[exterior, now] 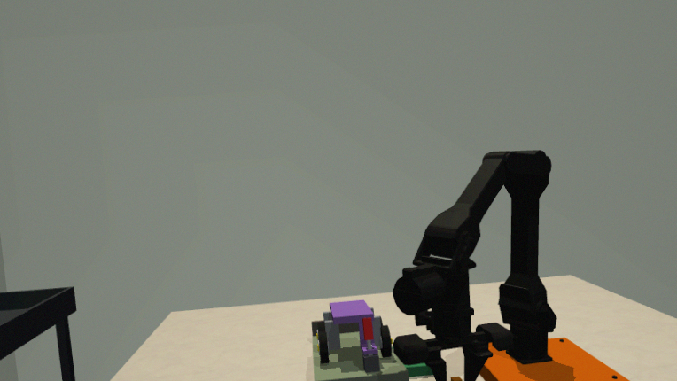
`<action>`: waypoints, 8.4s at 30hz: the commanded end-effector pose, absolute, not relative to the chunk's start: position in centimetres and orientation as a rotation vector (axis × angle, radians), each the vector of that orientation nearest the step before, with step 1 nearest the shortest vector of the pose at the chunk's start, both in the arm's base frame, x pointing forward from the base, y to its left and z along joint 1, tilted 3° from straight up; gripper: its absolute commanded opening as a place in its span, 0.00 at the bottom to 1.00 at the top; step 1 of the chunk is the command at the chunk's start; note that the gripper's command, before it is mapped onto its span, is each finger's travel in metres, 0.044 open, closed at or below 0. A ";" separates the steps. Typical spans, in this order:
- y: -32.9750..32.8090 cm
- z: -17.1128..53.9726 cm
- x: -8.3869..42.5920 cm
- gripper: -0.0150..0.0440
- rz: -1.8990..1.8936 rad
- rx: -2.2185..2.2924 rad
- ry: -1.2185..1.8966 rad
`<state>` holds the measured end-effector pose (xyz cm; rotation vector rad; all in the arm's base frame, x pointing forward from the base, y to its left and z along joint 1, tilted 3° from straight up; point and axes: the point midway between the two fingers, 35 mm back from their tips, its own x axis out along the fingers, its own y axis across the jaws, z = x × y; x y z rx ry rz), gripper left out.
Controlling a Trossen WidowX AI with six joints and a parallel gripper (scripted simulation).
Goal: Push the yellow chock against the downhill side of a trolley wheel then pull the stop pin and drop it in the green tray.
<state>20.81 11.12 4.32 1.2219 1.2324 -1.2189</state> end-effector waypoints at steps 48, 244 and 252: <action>10.6 11.6 20.7 0.25 -1.228 1.223 1.238; -19.8 12.9 26.6 0.25 -0.027 0.189 1.576; -19.7 11.2 26.6 0.25 -0.027 0.190 1.576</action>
